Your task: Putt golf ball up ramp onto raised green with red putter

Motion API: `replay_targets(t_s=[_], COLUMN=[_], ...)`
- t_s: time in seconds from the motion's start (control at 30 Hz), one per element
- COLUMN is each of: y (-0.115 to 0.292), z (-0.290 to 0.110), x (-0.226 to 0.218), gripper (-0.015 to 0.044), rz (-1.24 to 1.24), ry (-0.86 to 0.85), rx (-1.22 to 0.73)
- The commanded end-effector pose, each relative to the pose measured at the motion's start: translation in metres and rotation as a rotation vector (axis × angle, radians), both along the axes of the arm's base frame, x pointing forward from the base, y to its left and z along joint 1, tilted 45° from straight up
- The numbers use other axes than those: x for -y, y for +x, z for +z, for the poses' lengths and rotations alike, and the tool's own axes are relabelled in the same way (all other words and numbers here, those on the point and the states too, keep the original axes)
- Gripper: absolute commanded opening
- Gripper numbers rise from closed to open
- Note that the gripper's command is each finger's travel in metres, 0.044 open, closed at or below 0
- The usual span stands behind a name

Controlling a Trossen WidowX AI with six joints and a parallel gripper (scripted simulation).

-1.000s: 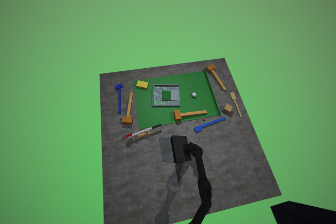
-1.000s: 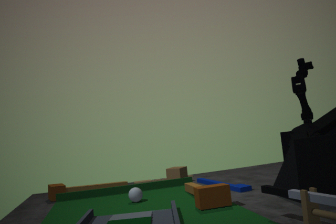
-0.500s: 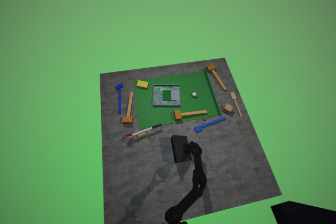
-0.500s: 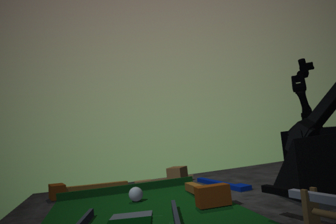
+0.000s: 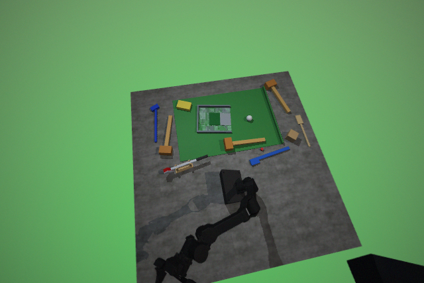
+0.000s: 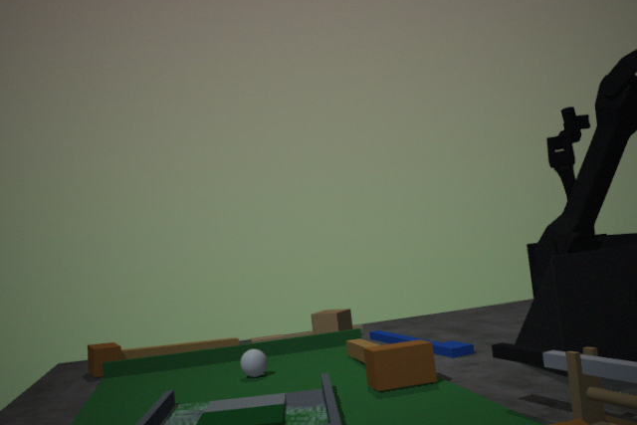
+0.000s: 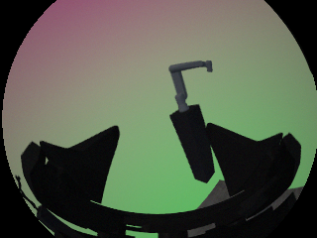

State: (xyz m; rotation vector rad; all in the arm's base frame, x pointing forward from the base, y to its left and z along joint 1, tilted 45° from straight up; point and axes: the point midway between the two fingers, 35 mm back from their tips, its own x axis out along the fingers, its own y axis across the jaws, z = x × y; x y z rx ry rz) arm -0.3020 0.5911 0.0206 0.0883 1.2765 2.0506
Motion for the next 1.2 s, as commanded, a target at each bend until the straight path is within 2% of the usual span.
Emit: replay_targets(t_s=[0.0, 0.27, 0.53, 0.87, 1.17], y=[0.055, 0.194, 0.325, 0.455, 0.523], z=[-0.014, -0.06, -0.098, -0.126, -0.123], x=[-0.014, -0.014, 0.033, 0.149, 0.291], gripper=[0.044, 0.044, 0.044, 0.044, 0.044], rz=[-0.09, -0.24, -0.284, -0.157, 0.145], ry=[-0.012, -0.118, -0.304, -0.626, -0.937], rx=[0.121, 0.434, 0.731, 1.007, 1.077])
